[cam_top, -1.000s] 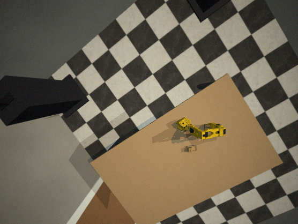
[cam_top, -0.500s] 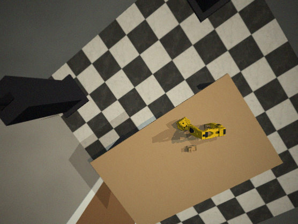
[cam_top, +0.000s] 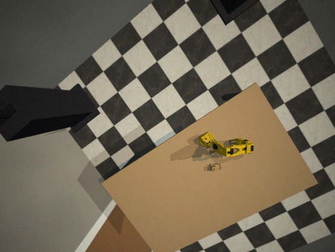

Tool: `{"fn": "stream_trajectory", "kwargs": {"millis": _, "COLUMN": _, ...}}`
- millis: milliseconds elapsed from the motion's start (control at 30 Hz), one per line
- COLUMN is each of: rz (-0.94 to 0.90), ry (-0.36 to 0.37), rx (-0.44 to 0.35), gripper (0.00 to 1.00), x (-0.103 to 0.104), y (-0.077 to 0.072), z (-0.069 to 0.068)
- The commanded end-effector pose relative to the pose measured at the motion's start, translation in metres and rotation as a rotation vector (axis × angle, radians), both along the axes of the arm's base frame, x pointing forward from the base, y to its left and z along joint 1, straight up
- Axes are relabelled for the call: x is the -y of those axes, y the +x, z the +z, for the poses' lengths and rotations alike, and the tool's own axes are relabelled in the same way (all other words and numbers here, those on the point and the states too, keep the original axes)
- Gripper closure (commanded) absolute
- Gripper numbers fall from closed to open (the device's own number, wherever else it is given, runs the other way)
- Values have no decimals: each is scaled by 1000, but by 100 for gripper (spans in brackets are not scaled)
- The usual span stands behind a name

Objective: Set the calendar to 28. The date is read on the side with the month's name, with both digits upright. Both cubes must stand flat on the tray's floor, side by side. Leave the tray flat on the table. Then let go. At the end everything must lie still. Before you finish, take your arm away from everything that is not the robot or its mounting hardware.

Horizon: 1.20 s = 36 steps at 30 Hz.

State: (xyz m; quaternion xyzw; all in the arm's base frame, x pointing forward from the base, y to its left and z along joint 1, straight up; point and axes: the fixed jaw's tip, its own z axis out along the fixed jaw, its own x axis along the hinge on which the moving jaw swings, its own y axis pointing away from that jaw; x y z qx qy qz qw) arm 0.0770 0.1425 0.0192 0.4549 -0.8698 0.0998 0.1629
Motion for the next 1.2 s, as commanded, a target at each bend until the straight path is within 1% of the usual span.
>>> {"fn": "stream_trajectory", "kwargs": {"millis": 0, "rz": 1, "ry": 111, "rx": 65, "gripper": 100, "x": -7, "y": 5, "z": 16}}
{"fn": "stream_trajectory", "kwargs": {"millis": 133, "rz": 0, "ry": 189, "rx": 113, "gripper": 100, "x": -8, "y": 4, "z": 29}}
{"fn": "stream_trajectory", "kwargs": {"millis": 200, "rz": 0, "ry": 189, "rx": 113, "gripper": 100, "x": -8, "y": 4, "z": 29}}
{"fn": "stream_trajectory", "kwargs": {"millis": 400, "rz": -1, "ry": 299, "rx": 179, "gripper": 100, "x": -6, "y": 3, "z": 46}}
{"fn": "stream_trajectory", "kwargs": {"millis": 533, "rz": -2, "ry": 341, "rx": 204, "gripper": 100, "x": -5, "y": 2, "z": 51}}
{"fn": "stream_trajectory", "kwargs": {"millis": 667, "rz": -2, "ry": 353, "rx": 211, "gripper": 100, "x": -5, "y": 1, "z": 53}}
{"fn": "stream_trajectory", "kwargs": {"millis": 1167, "rz": -2, "ry": 353, "rx": 211, "gripper": 100, "x": -5, "y": 1, "z": 53}}
